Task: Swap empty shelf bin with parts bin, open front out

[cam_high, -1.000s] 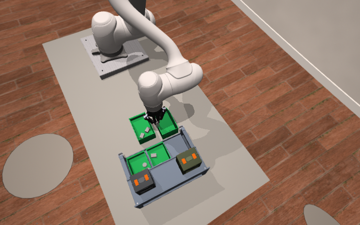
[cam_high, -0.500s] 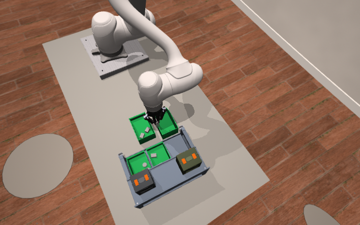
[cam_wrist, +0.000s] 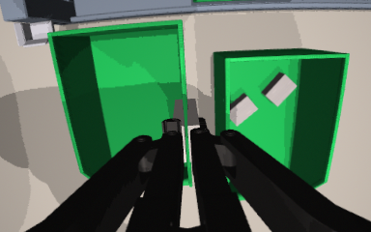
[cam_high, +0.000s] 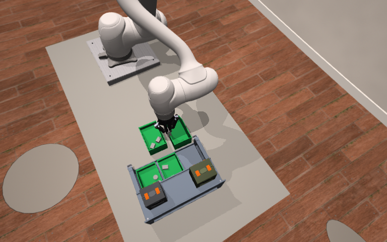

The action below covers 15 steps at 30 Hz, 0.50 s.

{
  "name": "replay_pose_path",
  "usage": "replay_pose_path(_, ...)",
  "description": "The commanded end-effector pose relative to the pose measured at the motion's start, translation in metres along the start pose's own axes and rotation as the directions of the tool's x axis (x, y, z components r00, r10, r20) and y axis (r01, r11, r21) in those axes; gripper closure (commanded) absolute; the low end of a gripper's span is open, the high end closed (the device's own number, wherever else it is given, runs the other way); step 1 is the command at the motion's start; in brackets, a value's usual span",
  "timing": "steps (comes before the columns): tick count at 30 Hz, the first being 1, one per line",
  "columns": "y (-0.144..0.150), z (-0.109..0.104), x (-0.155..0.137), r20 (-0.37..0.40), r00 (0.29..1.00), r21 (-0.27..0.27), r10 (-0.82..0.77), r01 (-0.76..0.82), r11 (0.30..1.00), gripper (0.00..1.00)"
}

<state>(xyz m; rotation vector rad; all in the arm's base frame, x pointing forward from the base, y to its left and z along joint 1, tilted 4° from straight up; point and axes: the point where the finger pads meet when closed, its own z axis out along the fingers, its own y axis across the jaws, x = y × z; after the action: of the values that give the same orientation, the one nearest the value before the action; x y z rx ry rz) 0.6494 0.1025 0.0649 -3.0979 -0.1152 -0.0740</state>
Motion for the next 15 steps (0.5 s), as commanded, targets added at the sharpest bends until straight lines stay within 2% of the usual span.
replay_pose_path(1, 0.000, -0.004, 0.000, 0.000, 1.000, 0.000, 0.000, 0.000, 1.000, 0.90)
replay_pose_path(8, 0.000, -0.013, 0.000, 0.000, 1.000, 0.000, 0.000, 0.000, 1.000, 0.90)
replay_pose_path(15, 0.000, -0.032, 0.000, 0.000, 1.000, 0.000, 0.000, 0.000, 1.000, 0.90)
